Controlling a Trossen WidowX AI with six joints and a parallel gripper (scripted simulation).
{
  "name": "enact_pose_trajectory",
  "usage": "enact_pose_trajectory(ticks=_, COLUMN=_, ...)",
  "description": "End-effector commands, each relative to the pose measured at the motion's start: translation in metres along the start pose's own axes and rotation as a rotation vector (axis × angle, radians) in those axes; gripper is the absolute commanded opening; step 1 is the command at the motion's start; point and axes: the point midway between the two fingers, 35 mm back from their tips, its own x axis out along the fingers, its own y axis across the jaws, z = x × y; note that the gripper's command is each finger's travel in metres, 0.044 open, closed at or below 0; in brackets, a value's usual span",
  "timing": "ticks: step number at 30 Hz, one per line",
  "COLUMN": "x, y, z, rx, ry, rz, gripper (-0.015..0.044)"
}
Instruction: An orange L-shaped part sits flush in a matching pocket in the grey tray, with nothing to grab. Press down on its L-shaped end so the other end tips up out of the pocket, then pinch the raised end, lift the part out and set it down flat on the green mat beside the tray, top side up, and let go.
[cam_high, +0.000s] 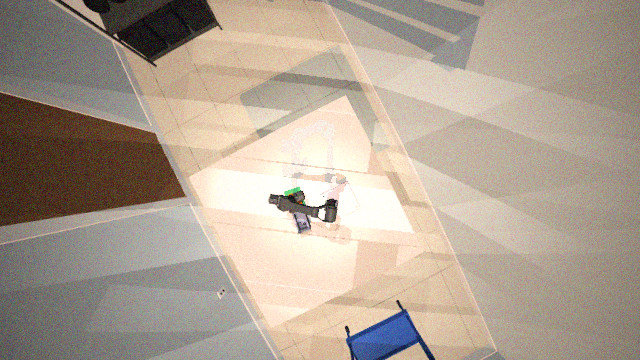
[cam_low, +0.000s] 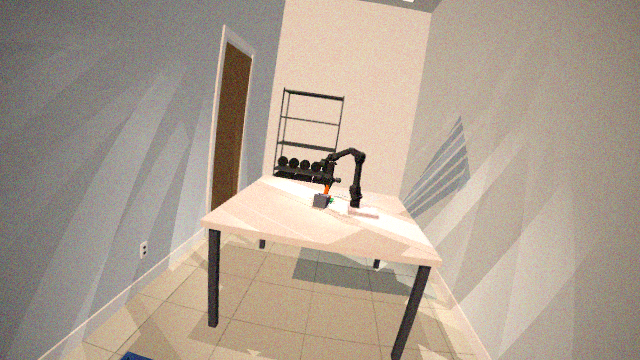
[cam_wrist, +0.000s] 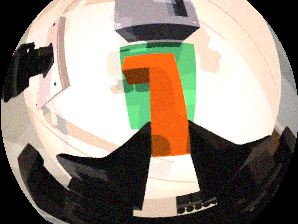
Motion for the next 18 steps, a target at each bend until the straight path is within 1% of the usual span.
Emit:
enact_pose_trajectory(ticks=1, x=0.0069, y=0.0007, z=-0.0004, rx=-0.003, ry=0.003, rz=0.002, gripper=0.0000)
enact_pose_trajectory(ticks=14, x=0.0107, y=0.0007, z=0.0004, rx=0.000, ry=-0.001, rz=0.001, gripper=0.0000)
enact_pose_trajectory(ticks=18, x=0.0107, y=0.0007, z=0.0004, rx=0.000, ry=-0.001, rz=0.001, gripper=0.0105)
